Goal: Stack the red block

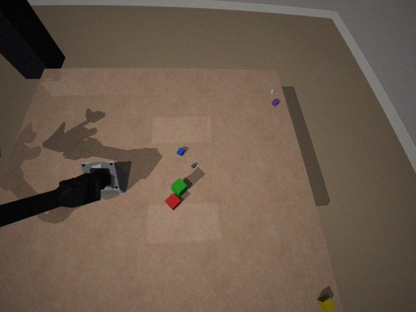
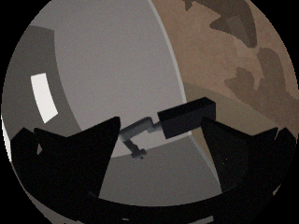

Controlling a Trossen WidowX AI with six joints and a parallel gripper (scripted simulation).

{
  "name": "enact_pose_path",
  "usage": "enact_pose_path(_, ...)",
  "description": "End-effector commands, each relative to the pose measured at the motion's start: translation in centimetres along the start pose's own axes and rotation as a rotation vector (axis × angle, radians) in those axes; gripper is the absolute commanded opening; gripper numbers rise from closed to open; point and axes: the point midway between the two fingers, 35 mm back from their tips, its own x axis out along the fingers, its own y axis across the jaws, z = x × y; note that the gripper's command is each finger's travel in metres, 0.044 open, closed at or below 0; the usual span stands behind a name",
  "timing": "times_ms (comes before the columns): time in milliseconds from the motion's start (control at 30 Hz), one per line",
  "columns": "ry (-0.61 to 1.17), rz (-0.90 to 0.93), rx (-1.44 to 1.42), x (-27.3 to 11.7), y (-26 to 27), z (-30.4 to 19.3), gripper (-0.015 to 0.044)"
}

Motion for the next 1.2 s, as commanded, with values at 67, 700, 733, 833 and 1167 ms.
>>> enact_pose_path(67,-0.026,0.008,0.064,0.7,1.4,0.5,0.0440)
enact_pose_path(700,-0.298,0.134,0.826,6.4,16.1,10.5,0.0440)
enact_pose_path(733,-0.315,0.147,0.870,6.6,16.8,11.2,0.0440)
enact_pose_path(833,-0.362,0.190,1.001,7.1,18.9,13.5,0.0440)
enact_pose_path(1167,-0.512,0.308,1.384,7.4,24.1,21.9,0.0440)
